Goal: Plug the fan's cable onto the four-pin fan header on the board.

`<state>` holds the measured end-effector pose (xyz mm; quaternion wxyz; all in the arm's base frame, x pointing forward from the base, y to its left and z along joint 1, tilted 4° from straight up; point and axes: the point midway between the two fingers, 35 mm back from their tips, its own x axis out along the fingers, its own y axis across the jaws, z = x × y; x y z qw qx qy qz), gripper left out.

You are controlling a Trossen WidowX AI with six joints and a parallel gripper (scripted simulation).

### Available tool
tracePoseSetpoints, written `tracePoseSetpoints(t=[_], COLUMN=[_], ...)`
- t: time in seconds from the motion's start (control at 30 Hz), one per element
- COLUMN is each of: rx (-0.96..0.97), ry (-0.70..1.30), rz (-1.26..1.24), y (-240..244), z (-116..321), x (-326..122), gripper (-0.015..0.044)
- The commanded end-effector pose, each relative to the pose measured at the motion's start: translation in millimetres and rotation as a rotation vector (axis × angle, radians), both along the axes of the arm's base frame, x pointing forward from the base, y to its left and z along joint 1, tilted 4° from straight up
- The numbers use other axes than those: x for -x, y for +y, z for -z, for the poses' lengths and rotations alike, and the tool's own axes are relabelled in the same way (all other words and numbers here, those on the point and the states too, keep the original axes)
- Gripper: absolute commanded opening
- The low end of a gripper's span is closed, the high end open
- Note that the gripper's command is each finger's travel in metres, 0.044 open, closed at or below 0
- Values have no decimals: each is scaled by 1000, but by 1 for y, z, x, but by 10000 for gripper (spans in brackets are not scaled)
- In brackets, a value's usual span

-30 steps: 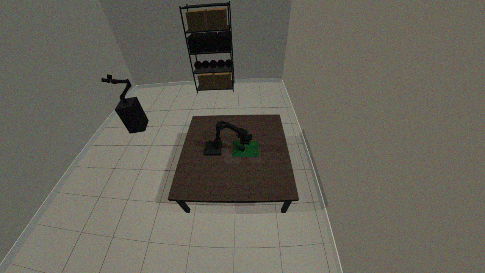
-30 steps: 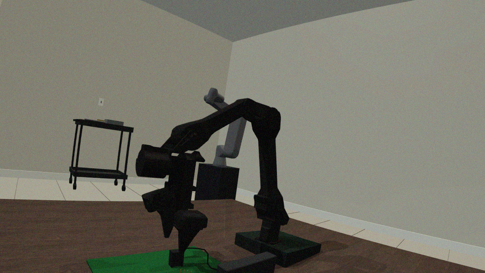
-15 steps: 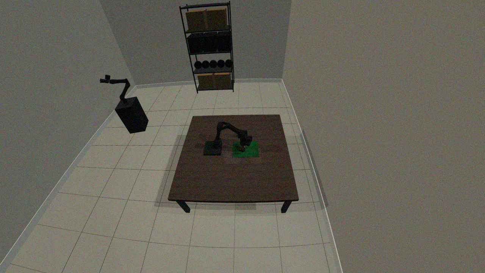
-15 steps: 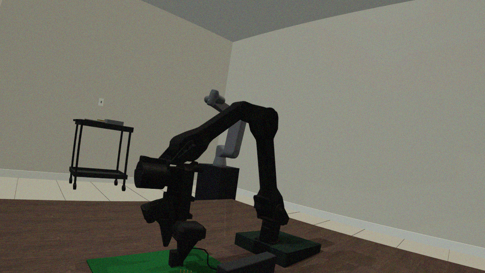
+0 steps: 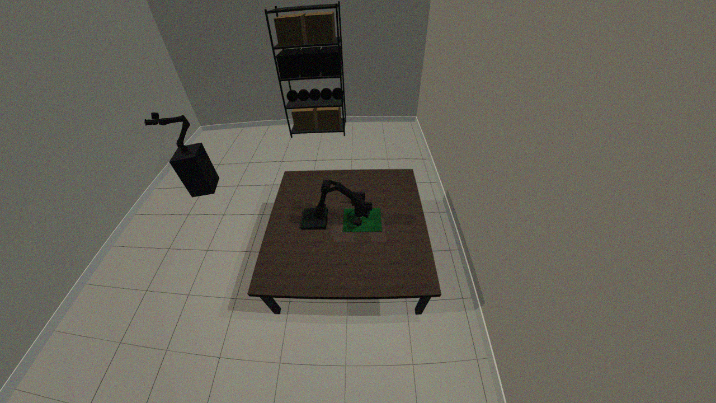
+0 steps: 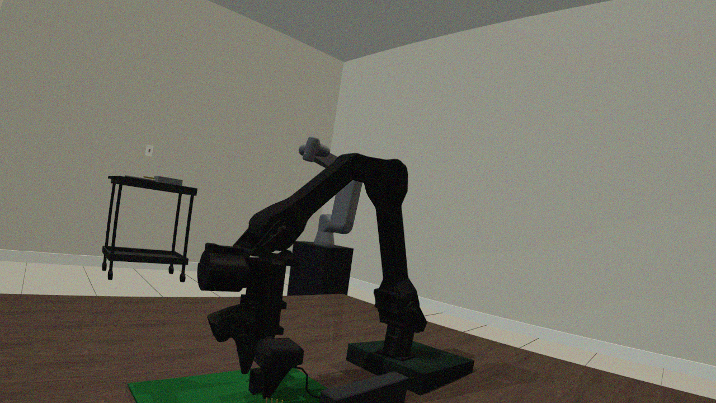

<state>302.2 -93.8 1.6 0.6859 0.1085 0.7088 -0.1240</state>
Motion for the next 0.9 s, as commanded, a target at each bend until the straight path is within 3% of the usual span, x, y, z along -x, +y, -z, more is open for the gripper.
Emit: tracePoseSetpoints(t=[0.0,0.07,0.63,0.77,0.87], rx=[2,2,-1,-1,1], ry=[9,9,2,3,7], rz=[-4,-4,0,0,-3], y=[0,0,0,0,1], z=[3,3,1,-2,-38], x=[3,3,1,0,-2], gripper=[440,440,0,0,0])
